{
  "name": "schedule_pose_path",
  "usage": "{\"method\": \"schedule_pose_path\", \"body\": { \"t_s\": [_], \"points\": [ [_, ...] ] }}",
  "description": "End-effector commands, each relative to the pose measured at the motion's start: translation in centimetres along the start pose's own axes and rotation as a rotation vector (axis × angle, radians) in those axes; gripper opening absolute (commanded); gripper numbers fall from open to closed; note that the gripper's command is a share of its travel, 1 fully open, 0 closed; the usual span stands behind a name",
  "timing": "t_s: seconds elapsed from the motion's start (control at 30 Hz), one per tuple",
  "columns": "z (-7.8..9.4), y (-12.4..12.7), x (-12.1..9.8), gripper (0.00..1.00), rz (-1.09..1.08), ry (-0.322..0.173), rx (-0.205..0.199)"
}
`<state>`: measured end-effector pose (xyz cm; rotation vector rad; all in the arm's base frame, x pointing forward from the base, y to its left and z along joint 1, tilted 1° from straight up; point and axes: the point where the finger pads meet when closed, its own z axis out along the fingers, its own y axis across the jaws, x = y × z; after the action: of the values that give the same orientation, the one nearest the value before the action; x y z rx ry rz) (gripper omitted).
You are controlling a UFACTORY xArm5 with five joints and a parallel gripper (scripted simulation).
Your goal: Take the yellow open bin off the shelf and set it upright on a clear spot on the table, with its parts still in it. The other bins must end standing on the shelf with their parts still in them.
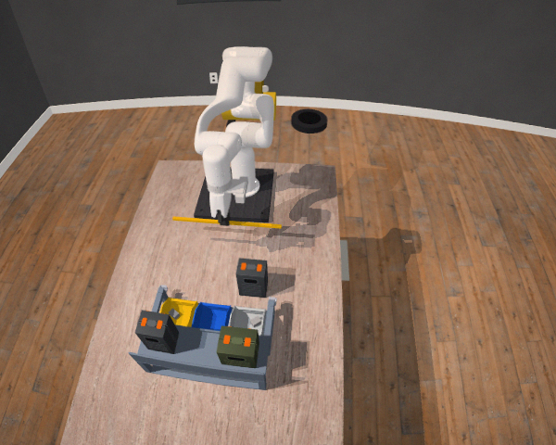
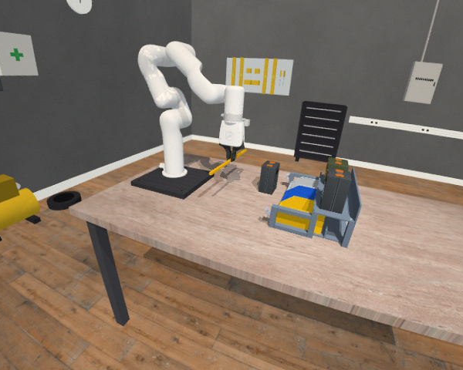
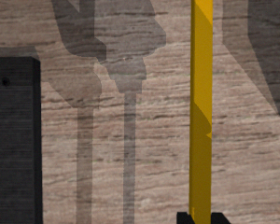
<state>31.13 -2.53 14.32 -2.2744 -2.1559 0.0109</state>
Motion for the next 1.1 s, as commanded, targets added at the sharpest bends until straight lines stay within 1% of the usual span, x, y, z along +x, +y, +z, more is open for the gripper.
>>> {"method": "schedule_pose_path", "body": {
  "t_s": [0.0,0.3,0.37,1.07],
  "points": [
    [0.4,0.1,0.0,0.0,0.0,0.001,-0.003],
    [1.5,0.1,0.0,0.0,0.0,0.001,-0.003],
    [1.5,0.1,0.0,0.0,0.0,0.001,-0.003],
    [3.8,0.1,0.0,0.0,0.0,0.001,-0.003]
  ]
}}
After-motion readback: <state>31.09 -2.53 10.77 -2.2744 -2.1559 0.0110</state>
